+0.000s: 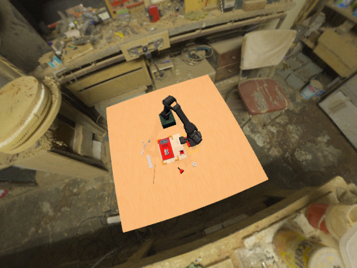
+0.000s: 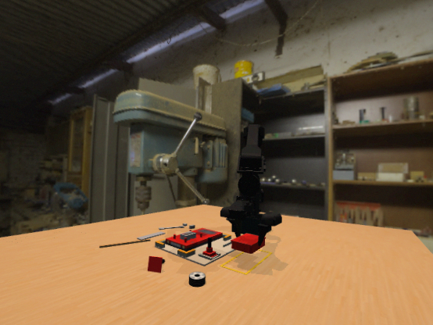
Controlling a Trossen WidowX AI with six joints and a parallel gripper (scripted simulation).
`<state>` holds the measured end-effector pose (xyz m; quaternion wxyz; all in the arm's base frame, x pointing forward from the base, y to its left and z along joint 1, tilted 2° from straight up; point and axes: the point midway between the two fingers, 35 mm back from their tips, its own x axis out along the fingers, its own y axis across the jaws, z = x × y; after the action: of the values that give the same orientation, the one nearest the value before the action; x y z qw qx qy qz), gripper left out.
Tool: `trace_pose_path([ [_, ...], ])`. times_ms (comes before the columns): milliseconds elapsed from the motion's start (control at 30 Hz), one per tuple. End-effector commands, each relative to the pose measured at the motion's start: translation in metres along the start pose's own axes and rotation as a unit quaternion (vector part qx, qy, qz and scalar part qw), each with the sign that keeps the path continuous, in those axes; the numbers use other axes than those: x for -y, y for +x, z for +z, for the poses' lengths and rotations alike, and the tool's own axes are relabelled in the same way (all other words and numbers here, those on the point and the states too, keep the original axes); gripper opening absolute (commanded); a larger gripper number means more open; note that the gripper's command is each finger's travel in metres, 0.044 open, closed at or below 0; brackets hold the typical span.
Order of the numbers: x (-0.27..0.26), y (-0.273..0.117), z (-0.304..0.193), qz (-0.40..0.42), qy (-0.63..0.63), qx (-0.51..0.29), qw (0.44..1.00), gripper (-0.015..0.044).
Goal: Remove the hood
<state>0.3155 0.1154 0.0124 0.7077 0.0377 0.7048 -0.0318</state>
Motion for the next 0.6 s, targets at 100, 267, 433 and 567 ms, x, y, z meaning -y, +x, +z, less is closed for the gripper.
trace_pose_path([
  [100, 0.0, 0.007, -0.001, 0.001, 0.002, -0.001, 1.0, 0.0],
  [267, 0.0, 0.011, -0.001, 0.001, 0.002, -0.001, 1.0, 0.0],
  [433, 0.0, 0.015, -0.002, 0.001, 0.002, -0.001, 1.0, 0.0],
  [567, 0.0, 0.018, -0.002, 0.001, 0.002, -0.002, 1.0, 0.0],
])
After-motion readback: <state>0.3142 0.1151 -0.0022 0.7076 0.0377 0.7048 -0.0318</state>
